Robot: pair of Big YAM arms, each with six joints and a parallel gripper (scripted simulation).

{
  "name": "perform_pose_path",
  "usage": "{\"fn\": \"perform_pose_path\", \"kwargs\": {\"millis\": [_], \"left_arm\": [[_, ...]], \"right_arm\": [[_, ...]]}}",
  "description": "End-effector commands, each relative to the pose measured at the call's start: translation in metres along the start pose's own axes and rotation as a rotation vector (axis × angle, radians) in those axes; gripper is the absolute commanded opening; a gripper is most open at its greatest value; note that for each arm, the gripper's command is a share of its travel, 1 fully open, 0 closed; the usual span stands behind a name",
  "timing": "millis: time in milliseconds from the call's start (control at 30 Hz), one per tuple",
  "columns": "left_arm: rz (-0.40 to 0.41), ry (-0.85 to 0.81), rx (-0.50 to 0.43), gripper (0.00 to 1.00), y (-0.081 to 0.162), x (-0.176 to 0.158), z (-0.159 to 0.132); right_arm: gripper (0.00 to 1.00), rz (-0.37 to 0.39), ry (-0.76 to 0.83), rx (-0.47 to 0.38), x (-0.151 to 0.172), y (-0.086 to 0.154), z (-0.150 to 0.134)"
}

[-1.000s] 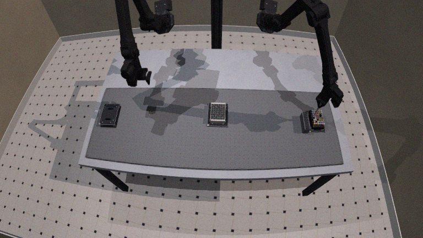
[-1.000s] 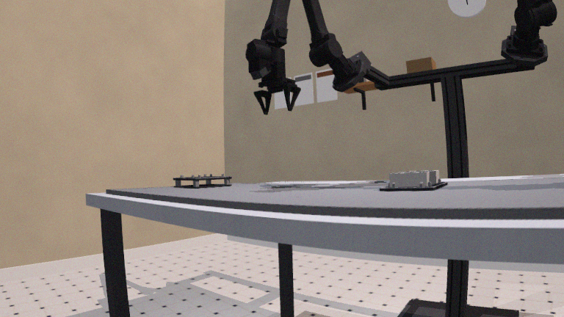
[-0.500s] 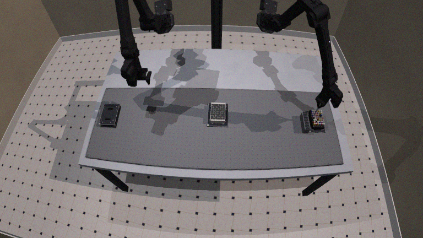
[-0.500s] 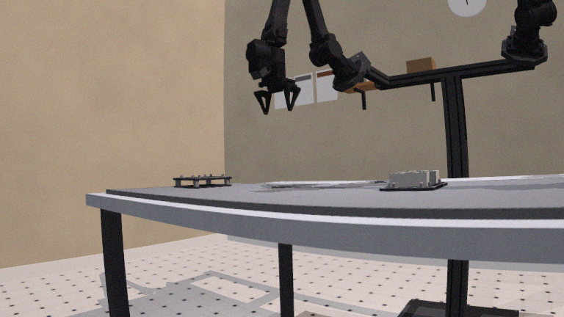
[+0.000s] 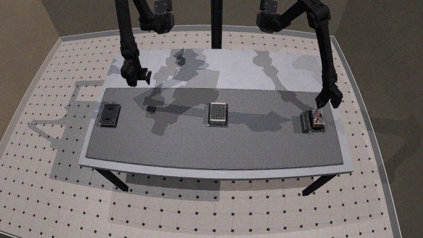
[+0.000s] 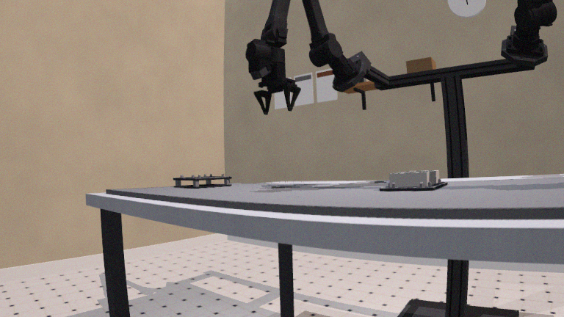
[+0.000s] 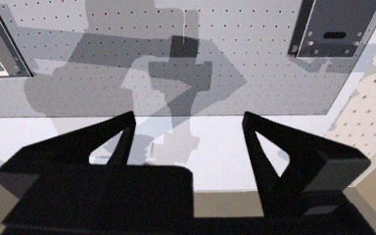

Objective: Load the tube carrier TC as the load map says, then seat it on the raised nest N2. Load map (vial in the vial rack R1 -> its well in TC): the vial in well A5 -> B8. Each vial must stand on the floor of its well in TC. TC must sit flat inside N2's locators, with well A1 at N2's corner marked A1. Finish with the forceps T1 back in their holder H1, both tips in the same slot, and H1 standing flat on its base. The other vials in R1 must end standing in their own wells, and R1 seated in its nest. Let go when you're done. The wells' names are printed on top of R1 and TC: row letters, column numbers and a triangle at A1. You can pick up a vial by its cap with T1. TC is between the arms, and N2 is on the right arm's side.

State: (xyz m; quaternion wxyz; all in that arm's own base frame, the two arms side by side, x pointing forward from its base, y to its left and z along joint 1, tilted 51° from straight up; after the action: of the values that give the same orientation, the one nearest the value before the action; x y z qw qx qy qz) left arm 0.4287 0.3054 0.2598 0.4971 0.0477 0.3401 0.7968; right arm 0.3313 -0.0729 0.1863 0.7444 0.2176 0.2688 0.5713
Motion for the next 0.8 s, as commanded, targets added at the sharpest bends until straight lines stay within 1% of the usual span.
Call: {"fn": "perform_pose_path", "kwargs": {"millis": [0,100,200,233,267,400,600,700,767], "left_arm": [[-0.008,-0.002,-0.033,0.11,-0.0004,-0.0061,0.0160],[-0.006,0.003,-0.013,0.11,-0.0048,-0.0049,0.0107],[-0.006,0.002,-0.013,0.11,-0.0051,-0.0051,0.0106],[-0.005,-0.003,-0.036,0.11,-0.0009,-0.0051,0.0168],[-0.005,-0.002,-0.036,0.11,-0.0015,-0.0052,0.0168],[-0.004,0.005,-0.003,0.11,-0.0069,-0.0043,0.0078],[-0.008,-0.003,-0.036,0.11,-0.0047,-0.0062,0.0170],[-0.005,0.003,-0.010,0.11,-0.0092,-0.0050,0.0100],[-0.005,0.003,-0.010,0.11,-0.0092,-0.0050,0.0100]], "right_arm": [[1.00,0.001,0.013,-0.017,-0.0004,0.0029,0.0073],[1.00,0.001,0.013,-0.017,-0.0004,0.0029,0.0073],[1.00,0.001,0.013,-0.017,-0.0004,0.0029,0.0073],[1.00,0.001,0.013,-0.017,-0.0004,0.0029,0.0073],[1.00,0.001,0.013,-0.017,-0.0004,0.0029,0.0073],[1.00,0.001,0.013,-0.017,-0.0004,0.0029,0.0073],[1.00,0.001,0.013,-0.017,-0.0004,0.0029,0.0073],[1.00,0.001,0.013,-0.017,-0.0004,0.0029,0.0073],[1.00,0.001,0.013,-0.017,-0.0004,0.0029,0.0073]]}}
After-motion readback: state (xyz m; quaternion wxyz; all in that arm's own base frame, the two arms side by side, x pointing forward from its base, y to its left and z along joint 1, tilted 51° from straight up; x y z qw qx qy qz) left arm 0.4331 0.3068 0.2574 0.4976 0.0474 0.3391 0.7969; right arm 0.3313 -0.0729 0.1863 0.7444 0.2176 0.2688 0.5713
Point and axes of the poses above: on each arm, the point where the finger pads meet when closed, its own y axis back along the fingers, its own x axis across the jaws, z = x × y, the point moved 3 cm from there along y, back along the fingers, and after that the axes turned 7 degrees about -y, right-handed, at the moved point
